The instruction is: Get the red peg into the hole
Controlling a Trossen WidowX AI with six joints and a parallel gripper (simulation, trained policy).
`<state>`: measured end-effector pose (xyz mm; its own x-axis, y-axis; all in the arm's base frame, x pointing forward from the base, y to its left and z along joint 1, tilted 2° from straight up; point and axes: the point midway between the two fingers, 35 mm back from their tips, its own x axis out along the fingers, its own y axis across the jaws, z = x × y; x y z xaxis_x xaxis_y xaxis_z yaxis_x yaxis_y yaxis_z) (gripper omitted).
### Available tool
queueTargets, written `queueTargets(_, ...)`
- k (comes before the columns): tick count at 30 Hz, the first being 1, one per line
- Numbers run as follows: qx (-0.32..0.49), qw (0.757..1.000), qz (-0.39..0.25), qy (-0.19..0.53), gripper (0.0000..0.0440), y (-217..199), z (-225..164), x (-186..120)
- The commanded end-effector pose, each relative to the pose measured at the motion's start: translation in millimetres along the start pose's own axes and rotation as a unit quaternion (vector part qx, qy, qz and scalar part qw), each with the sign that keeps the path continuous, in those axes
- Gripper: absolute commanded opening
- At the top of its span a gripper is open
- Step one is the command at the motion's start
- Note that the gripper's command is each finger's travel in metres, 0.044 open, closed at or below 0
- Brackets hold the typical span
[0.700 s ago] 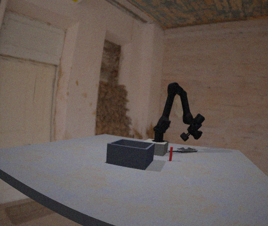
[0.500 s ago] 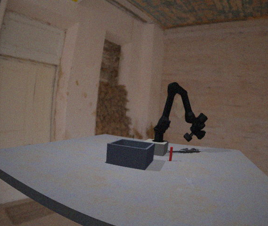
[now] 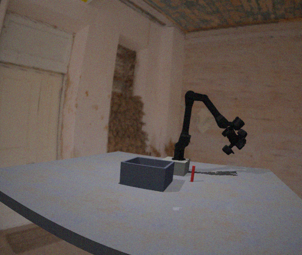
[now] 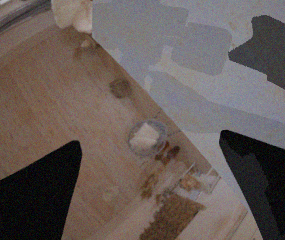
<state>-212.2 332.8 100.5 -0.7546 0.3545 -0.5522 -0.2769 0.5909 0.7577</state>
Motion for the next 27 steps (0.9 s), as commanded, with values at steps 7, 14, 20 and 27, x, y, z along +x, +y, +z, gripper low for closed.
queueTargets(7,0.026,0.988,0.007,-0.151,0.044,25.2,70.5,-68.6)
queueTargets(14,0.08,0.964,-0.018,-0.254,0.044,13.6,115.0,-133.7)
queueTargets(20,0.144,0.934,-0.049,-0.323,0.044,-11.1,138.4,-189.1)
queueTargets(27,0.233,0.89,-0.088,-0.381,0.044,-47.3,148.1,-247.8)
